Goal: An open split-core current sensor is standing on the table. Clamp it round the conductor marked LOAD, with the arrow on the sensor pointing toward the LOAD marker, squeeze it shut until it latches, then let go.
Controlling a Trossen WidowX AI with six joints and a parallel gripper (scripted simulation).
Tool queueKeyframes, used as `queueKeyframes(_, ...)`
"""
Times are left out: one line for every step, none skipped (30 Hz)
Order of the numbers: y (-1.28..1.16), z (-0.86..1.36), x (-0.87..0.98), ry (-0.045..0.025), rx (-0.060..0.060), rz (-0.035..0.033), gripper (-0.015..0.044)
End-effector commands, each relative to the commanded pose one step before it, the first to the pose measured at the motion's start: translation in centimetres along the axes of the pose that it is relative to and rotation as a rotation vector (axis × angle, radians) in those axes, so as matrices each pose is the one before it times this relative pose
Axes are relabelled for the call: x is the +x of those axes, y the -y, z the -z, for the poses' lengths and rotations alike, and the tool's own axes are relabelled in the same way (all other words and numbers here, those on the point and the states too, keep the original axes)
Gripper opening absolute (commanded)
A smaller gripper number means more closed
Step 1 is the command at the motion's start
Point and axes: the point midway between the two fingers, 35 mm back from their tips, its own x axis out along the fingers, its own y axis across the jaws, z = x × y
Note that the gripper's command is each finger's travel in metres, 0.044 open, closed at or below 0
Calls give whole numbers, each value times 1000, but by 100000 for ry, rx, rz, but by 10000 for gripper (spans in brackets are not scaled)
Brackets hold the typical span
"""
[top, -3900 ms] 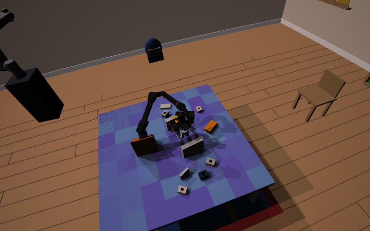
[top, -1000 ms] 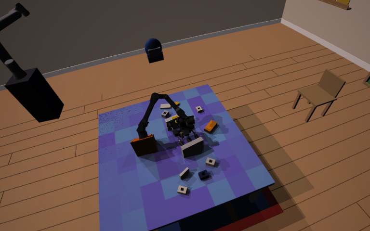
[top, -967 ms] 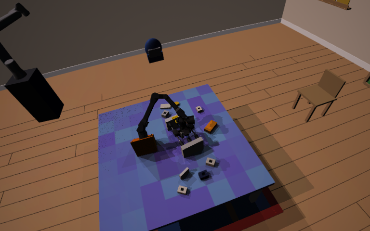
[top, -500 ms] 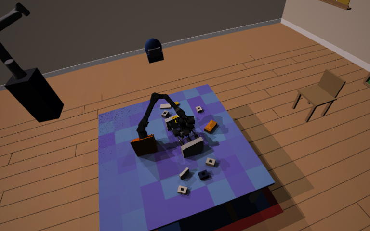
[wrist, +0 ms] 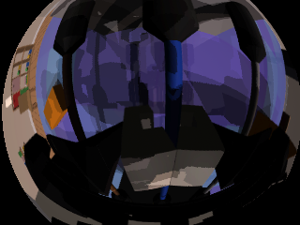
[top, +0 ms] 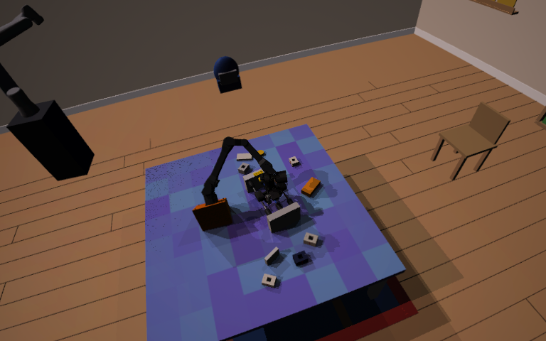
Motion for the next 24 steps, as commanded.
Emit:
queueKeyframes(-4, -3, -77, -19, 29, 81, 0)
queueKeyframes(-3, -3, -73, -19, 29, 77, 0)
queueKeyframes(-4, -4, -95, -26, 38, 100, 0)
queueKeyframes(-4, -4, -119, -33, 47, 124, 0)
queueKeyframes(-4, -4, -143, -42, 56, 149, 0)
queueKeyframes(-4, -4, -159, -49, 62, 165, 0)
queueKeyframes(-3, -3, -163, -53, 63, 168, 0)
queueKeyframes(-2, -1, -164, -55, 63, 168, 0)
queueKeyframes(-1, 0, -165, -58, 63, 167, 0)
queueKeyframes(0, 1, -165, -61, 62, 167, 0)
queueKeyframes(1, 2, -166, -63, 62, 166, 0)
queueKeyframes(2, 2, -138, -54, 51, 137, 0)
queueKeyframes(1, 2, -83, -34, 31, 83, 0)
queueKeyframes(1, 1, -28, -11, 10, 28, 0)
queueKeyframes(0, 0, 0, 0, 0, 0, 0)
queueKeyframes(0, 0, 0, 0, 0, 0, 0)
queueKeyframes(0, 0, 0, 0, 0, 0, 0)
queueKeyframes(0, 0, 0, 0, 0, 0, 0)
queueKeyframes(0, 0, 0, 0, 0, 0, 0)
queueKeyframes(0, 0, 0, 0, 0, 0, 0)
queueKeyframes(0, 0, 0, 0, 0, 0, 0)
queueKeyframes(0, 0, 0, 0, 0, 0, 0)
queueKeyframes(0, 0, 0, 0, 0, 0, 0)
queueKeyframes(0, 0, 0, 0, 0, 0, 0)
